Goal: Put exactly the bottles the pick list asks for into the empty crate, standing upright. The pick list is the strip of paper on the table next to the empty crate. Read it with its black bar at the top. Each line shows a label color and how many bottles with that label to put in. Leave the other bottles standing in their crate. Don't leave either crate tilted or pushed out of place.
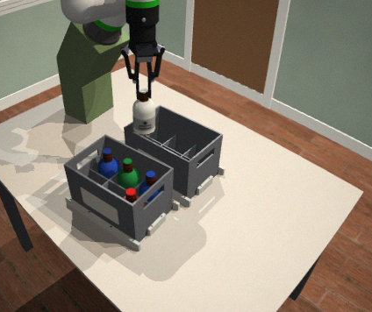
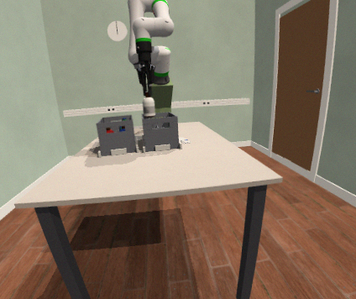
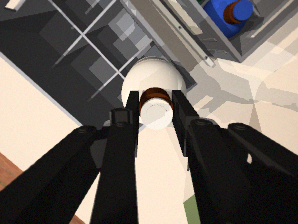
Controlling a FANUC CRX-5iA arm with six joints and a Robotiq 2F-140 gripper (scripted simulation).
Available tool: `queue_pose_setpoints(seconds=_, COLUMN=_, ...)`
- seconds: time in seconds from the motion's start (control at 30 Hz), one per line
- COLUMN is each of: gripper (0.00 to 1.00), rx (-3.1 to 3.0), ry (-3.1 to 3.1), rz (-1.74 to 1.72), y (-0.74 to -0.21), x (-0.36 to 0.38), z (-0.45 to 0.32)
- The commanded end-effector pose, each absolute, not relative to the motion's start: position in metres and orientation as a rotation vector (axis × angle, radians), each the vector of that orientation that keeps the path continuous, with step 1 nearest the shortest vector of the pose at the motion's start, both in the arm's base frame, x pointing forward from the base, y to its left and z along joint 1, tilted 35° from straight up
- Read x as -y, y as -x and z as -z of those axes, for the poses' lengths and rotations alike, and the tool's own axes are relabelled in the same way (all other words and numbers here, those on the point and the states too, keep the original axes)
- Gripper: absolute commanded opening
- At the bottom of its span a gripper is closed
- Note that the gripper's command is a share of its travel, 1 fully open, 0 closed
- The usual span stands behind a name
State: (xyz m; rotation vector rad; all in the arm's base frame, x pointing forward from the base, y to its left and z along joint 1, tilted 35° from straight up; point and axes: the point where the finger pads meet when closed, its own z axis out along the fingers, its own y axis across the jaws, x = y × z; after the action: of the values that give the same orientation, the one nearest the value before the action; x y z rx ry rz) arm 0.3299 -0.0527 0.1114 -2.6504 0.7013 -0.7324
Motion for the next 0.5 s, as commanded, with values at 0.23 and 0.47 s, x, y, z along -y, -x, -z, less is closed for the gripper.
queue_pose_setpoints(seconds=0.23, gripper=0.1, rx=-0.701, ry=2.65, rz=0.734, y=-0.335, x=0.052, z=-0.104)
queue_pose_setpoints(seconds=0.47, gripper=0.1, rx=-0.701, ry=2.65, rz=0.734, y=-0.339, x=0.05, z=-0.099)
